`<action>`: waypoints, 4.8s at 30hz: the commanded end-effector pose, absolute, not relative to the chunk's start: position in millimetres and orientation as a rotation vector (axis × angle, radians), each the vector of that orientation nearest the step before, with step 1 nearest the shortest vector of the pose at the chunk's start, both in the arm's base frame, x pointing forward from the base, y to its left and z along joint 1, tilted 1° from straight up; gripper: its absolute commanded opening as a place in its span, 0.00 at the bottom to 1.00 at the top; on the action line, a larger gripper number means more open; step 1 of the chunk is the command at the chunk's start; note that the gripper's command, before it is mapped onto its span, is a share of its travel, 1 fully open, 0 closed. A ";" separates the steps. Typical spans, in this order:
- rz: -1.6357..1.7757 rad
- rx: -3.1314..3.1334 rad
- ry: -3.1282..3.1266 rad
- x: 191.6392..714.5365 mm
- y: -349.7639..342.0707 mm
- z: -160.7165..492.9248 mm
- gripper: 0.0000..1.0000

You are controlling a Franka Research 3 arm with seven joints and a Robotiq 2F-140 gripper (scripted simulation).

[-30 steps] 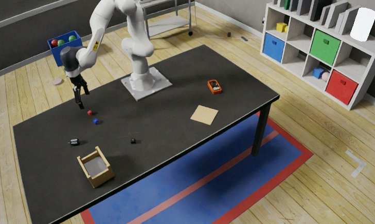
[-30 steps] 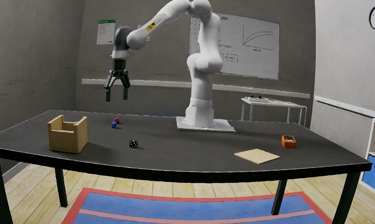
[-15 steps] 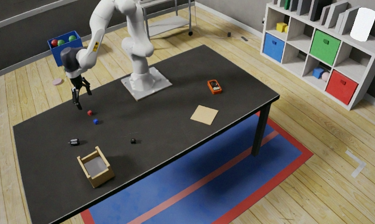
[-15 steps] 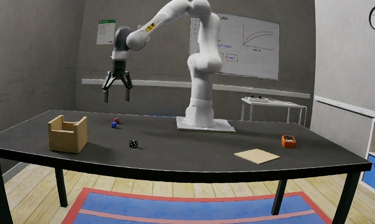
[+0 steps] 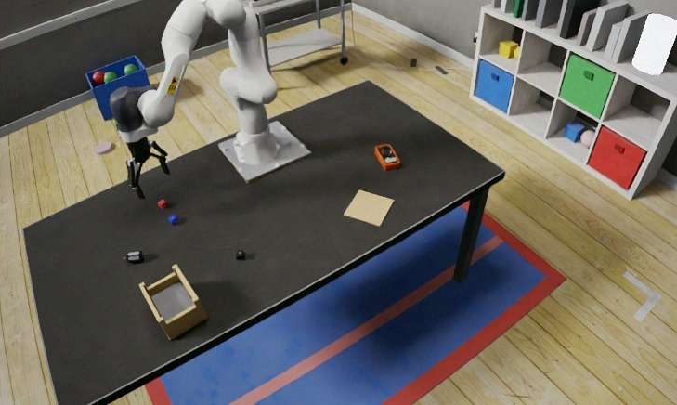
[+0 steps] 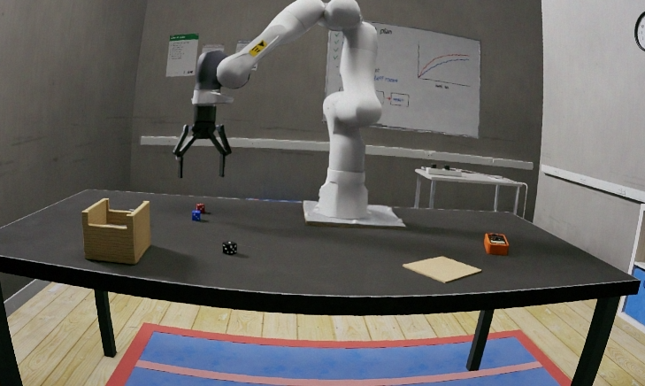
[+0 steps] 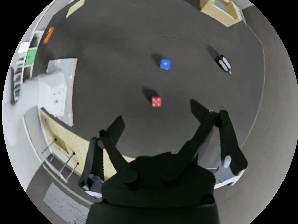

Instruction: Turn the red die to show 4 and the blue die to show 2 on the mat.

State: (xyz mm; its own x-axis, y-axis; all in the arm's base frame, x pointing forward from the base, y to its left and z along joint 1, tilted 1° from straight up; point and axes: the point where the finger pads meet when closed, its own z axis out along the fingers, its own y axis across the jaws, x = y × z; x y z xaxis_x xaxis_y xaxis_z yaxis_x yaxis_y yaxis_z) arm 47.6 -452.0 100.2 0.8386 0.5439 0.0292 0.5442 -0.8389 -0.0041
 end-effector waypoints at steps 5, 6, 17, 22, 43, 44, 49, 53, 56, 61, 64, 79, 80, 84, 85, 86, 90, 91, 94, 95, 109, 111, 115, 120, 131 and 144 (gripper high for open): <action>-0.018 -3.077 -0.568 47.8 -452.1 97.3 1.00; -0.018 -3.077 -0.566 47.8 -452.1 97.3 1.00; -0.018 -3.077 -0.566 47.8 -452.1 97.3 0.32; -0.018 -3.077 -0.566 47.8 -452.1 97.3 0.32; -0.018 -3.077 -0.566 47.8 -452.1 97.2 0.32; -0.018 -3.077 -0.566 47.8 -452.1 97.1 0.32; -0.018 -3.077 -0.566 47.8 -452.1 95.8 0.32; -0.018 -3.077 -0.566 47.9 -452.1 94.7 0.32; -0.017 -3.077 -0.565 47.9 -452.0 92.4 0.32; -0.017 -3.077 -0.565 48.0 -451.9 86.9 0.32; -0.017 -3.077 -0.565 48.1 -451.8 82.7 0.32; -0.017 -3.077 -0.565 48.5 -451.4 62.3 0.32; -0.017 -3.077 -0.565 48.5 -451.3 60.9 0.32; -0.017 -3.077 -0.565 48.6 -451.2 55.6 0.32; -0.017 -3.077 -0.565 48.6 -451.2 54.4 0.32; -0.017 -3.077 -0.565 48.6 -451.2 54.4 0.32; -0.017 -3.077 -0.565 48.7 -451.1 51.3 0.32; -0.017 -3.077 -0.565 48.7 -451.1 50.4 0.32; -0.017 -3.077 -0.565 48.8 -451.1 48.2 0.32; -0.017 -3.077 -0.565 48.8 -451.1 47.6 0.32; -0.017 -3.077 -0.565 48.8 -451.0 45.4 0.32; -0.017 -3.077 -0.565 48.8 -451.0 45.4 0.32; -0.017 -3.077 -0.565 48.8 -451.0 45.4 0.32; -0.017 -3.077 -0.565 48.8 -451.0 45.4 0.32; -0.017 -3.077 -0.565 48.8 -451.0 45.4 0.32; -0.017 -3.077 -0.565 48.8 -451.0 45.4 0.32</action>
